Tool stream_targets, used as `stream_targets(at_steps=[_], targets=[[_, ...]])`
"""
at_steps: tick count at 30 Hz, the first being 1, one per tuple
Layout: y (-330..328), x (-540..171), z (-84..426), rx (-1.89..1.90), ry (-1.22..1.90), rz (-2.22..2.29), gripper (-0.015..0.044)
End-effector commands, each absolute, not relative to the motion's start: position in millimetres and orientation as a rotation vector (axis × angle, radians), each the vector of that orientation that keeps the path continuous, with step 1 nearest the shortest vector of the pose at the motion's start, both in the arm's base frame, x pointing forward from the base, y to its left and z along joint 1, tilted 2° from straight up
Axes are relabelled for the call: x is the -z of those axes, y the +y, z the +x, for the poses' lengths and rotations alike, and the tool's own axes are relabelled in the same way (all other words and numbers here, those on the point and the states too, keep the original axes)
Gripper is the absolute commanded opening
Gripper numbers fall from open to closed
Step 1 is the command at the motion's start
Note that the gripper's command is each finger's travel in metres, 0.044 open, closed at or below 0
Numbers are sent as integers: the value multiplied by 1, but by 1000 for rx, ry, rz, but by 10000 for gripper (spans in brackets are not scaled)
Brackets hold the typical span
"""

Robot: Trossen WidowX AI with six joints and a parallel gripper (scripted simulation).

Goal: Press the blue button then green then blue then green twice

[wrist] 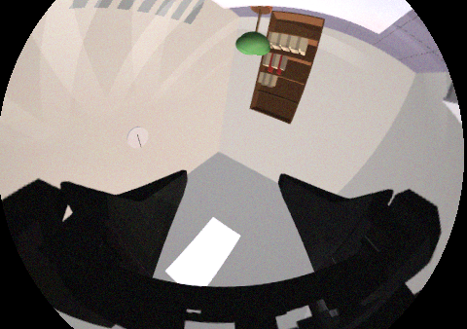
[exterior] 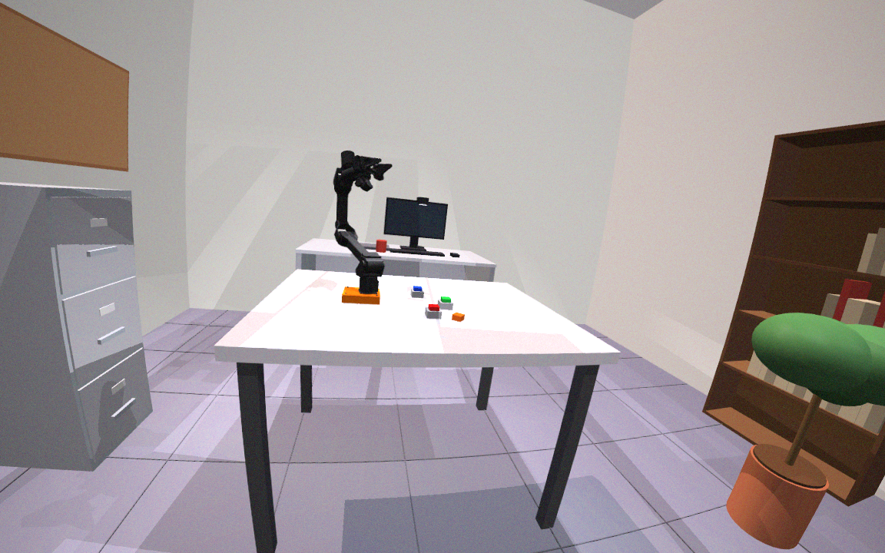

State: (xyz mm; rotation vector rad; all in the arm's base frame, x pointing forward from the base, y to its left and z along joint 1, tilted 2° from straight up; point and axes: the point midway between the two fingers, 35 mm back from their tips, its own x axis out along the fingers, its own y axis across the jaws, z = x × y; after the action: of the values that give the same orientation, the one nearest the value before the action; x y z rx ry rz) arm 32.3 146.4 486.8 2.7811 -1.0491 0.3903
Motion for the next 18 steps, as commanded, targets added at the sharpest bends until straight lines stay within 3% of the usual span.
stream_targets(at_steps=[1, 11, 18], targets=[[143, -487, 32, -395, -1048, 2806, 400], [17, -471, 62, -363, -1116, 3903, 400], [-28, -434, 108, -25, -1504, 4381, 400]])
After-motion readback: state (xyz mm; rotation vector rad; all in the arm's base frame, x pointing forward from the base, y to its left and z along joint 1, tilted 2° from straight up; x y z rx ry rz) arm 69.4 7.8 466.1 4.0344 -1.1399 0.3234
